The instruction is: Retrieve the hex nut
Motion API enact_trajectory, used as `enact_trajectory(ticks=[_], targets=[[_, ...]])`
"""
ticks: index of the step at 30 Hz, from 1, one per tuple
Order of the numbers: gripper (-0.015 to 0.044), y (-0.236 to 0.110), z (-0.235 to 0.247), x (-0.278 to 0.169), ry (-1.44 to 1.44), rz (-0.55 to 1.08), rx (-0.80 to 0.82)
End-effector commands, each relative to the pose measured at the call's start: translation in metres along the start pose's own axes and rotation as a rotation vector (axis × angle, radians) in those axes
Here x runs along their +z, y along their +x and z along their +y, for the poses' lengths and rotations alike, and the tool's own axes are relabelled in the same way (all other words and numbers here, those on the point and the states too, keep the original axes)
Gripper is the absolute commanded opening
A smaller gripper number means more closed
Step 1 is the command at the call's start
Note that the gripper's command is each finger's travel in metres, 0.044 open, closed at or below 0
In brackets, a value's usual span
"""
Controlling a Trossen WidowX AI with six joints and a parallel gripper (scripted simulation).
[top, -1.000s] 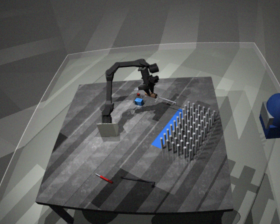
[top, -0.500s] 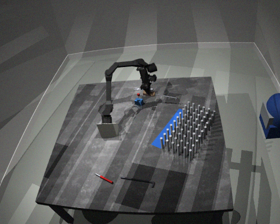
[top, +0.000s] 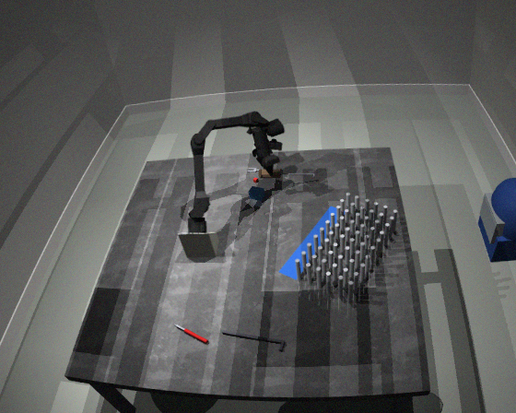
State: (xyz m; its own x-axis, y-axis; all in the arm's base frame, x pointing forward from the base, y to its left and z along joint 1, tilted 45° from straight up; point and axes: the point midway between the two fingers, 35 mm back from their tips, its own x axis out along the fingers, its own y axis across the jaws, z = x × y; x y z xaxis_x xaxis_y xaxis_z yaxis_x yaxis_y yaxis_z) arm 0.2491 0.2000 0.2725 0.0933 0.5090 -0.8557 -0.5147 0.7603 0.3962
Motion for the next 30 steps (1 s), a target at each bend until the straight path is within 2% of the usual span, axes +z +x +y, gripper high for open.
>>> enact_trajectory(ticks=[1,30], targets=[[0.0,-0.006,0.015,-0.002,-0.142,-0.013,0.025],[0.0,-0.03,0.108,-0.04,-1.121,-0.1,0.213]])
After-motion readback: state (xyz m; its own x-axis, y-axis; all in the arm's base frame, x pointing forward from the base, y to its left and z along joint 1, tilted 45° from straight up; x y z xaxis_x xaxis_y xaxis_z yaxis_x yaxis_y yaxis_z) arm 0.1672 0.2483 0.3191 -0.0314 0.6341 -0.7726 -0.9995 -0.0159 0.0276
